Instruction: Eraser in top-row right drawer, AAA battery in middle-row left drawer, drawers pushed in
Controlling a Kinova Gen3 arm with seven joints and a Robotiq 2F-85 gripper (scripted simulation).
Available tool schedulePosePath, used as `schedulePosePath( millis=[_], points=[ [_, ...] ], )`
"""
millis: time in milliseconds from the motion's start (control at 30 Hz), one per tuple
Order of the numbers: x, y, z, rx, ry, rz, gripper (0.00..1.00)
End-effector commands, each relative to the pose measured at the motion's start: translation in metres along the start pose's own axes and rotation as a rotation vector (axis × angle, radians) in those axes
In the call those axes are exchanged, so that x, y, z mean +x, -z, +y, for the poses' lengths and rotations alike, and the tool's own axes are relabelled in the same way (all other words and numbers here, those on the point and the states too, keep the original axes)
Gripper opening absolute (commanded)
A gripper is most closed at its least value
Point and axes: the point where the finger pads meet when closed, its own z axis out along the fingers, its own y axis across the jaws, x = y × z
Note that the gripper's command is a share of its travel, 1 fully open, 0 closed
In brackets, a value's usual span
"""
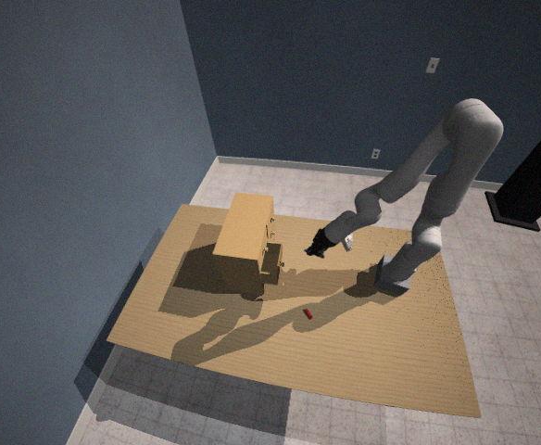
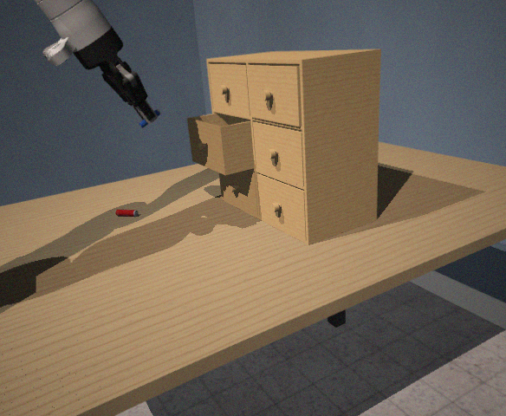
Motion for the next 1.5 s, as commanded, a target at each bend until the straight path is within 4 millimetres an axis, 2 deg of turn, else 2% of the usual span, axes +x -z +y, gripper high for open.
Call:
schedulePosePath(
  millis=[0, 1467],
  points=[
    [0.0009, 0.0002, 0.0028, -0.002, 0.007, -0.004, 0.05],
    [0.0032, 0.0004, 0.0032, -0.003, 0.007, -0.11, 0.05]
  ],
)
